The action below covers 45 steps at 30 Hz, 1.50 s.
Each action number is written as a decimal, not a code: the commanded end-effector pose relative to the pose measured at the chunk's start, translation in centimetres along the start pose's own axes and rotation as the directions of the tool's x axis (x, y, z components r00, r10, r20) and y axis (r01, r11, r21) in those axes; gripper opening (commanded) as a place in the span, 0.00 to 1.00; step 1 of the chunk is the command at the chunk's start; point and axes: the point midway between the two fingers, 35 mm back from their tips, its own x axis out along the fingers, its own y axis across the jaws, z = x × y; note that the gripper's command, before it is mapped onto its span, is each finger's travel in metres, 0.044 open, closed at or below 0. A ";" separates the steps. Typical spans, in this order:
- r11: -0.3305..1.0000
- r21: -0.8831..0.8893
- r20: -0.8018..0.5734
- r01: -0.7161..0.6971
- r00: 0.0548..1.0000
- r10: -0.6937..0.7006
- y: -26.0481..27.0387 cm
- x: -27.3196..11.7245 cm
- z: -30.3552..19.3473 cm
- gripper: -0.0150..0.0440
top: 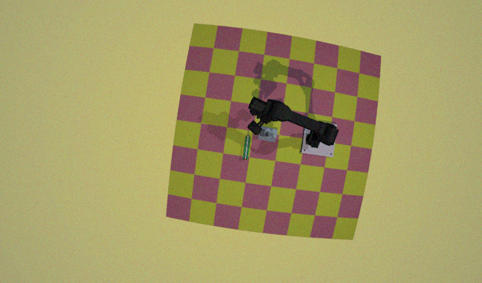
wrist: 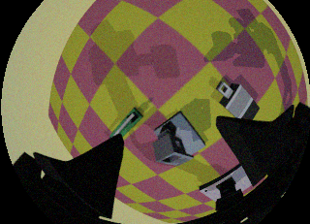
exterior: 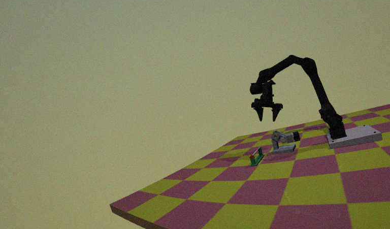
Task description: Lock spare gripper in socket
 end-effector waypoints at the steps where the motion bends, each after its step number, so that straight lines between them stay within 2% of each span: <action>1: 0.499 0.855 0.117 -0.140 0.990 0.078 -6.3 -0.8 -0.6 1.00; 4: 0.267 0.949 0.151 -0.170 0.984 0.089 -8.0 -0.9 -0.8 1.00; 8: -0.056 0.980 0.194 -0.189 0.976 0.098 -9.9 -1.0 -1.1 1.00; 13: -0.448 0.875 0.252 -0.182 0.962 0.103 -12.2 -1.1 -1.8 1.00; 16: -0.623 0.767 0.276 -0.154 0.956 0.103 -13.1 -1.1 -2.1 1.00; 33: -0.636 0.756 0.278 -0.152 0.955 0.103 -13.3 -0.8 -2.1 1.00; 45: -0.636 0.756 0.278 -0.152 0.955 0.103 -15.1 5.3 -2.4 1.00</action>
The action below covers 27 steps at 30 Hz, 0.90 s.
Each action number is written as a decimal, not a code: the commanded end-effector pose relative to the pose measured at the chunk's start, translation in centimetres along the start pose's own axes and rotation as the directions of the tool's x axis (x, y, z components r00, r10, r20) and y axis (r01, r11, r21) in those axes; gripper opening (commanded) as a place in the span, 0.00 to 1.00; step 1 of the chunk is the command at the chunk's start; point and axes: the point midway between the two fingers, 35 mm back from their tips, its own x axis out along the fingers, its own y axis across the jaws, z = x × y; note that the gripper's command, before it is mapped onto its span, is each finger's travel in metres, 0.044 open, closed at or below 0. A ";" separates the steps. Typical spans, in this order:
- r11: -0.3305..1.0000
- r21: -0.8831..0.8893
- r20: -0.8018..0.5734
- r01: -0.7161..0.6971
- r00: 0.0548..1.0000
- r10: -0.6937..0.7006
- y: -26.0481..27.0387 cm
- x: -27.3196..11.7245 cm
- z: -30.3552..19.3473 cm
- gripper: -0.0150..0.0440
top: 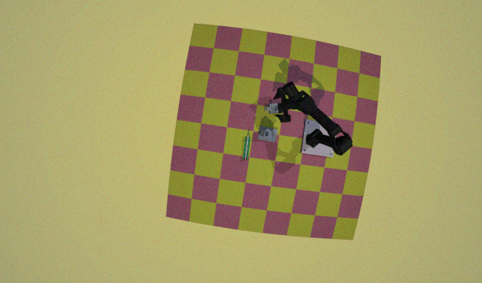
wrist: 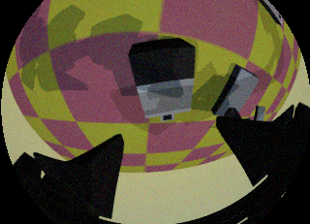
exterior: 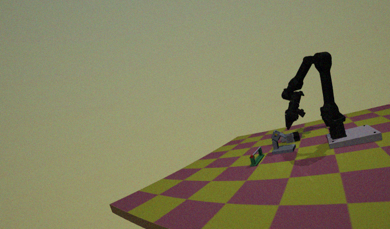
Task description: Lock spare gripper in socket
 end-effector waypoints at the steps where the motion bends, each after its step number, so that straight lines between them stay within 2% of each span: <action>1: 1.000 0.005 -0.002 0.004 1.000 -0.004 -0.2 1.1 0.7 1.00; 27: 1.000 0.005 -0.002 0.004 1.000 -0.004 -0.1 4.6 2.6 1.00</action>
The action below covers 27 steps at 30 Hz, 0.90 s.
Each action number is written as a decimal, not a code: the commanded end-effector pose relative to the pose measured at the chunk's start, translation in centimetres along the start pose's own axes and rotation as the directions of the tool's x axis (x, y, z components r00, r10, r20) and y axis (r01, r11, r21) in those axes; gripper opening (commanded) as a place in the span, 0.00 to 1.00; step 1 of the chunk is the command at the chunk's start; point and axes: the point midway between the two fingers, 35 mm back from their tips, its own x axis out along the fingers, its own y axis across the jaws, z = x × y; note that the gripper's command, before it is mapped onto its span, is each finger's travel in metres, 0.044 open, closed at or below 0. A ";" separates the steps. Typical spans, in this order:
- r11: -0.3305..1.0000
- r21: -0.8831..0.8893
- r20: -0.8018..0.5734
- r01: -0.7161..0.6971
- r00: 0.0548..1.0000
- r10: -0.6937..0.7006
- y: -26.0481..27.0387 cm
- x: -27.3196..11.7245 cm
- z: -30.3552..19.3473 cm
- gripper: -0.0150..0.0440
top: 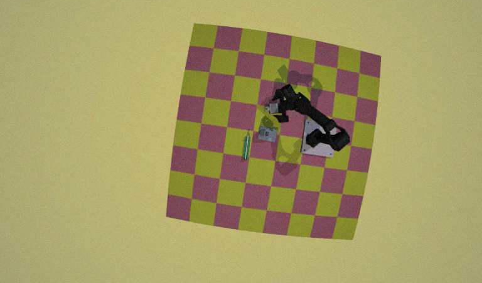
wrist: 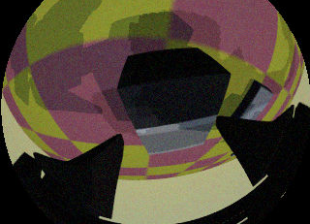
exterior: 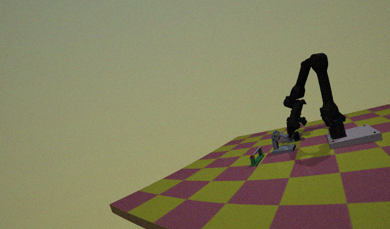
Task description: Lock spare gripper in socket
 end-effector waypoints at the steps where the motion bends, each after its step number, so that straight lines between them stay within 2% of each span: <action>1: 1.000 0.003 -0.002 0.004 1.000 -0.004 -0.1 0.5 0.3 1.00; 16: 1.000 0.003 -0.001 0.005 1.000 -0.005 -0.4 2.3 1.5 1.00; 23: 1.000 0.003 -0.001 0.005 1.000 -0.005 -0.4 2.3 1.5 0.69; 27: 1.000 0.003 -0.001 0.005 1.000 -0.005 -0.3 2.3 1.5 0.64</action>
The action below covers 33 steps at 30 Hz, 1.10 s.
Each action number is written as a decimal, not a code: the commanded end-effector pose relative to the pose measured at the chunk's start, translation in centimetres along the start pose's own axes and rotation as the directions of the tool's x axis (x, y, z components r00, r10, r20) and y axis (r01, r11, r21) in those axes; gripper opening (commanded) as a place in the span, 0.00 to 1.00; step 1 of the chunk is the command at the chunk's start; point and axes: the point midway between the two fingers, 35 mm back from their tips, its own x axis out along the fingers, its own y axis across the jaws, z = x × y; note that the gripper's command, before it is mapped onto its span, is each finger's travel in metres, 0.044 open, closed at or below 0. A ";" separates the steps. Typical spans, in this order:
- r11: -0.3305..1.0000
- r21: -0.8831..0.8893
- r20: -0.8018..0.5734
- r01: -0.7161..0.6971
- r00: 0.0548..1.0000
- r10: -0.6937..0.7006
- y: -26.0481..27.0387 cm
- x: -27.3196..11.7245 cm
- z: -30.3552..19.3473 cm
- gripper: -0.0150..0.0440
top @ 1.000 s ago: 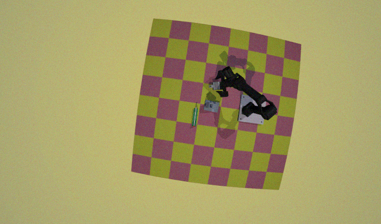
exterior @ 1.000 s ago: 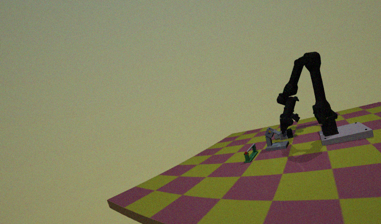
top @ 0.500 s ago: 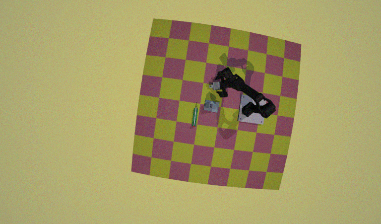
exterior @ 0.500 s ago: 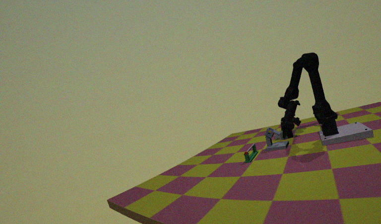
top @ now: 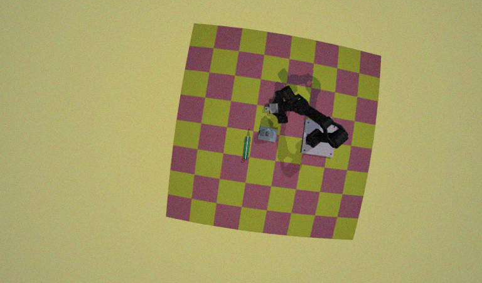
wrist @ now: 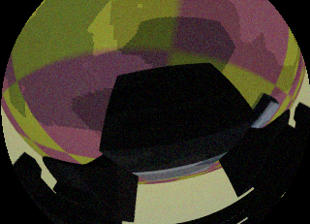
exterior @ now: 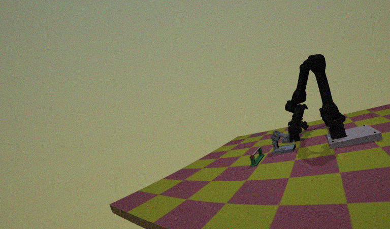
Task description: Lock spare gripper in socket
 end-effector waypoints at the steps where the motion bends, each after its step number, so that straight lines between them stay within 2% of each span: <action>1: 1.000 0.000 -0.003 0.001 1.000 -0.001 0.0 0.0 0.0 0.63; 2: 1.000 0.000 -0.003 0.001 1.000 -0.001 0.0 0.0 0.0 0.62; 10: 1.000 -0.001 -0.003 0.001 1.000 -0.001 0.4 -1.4 -1.1 0.26; 33: 1.000 -0.001 -0.003 0.001 1.000 -0.001 0.1 -10.2 -6.0 0.25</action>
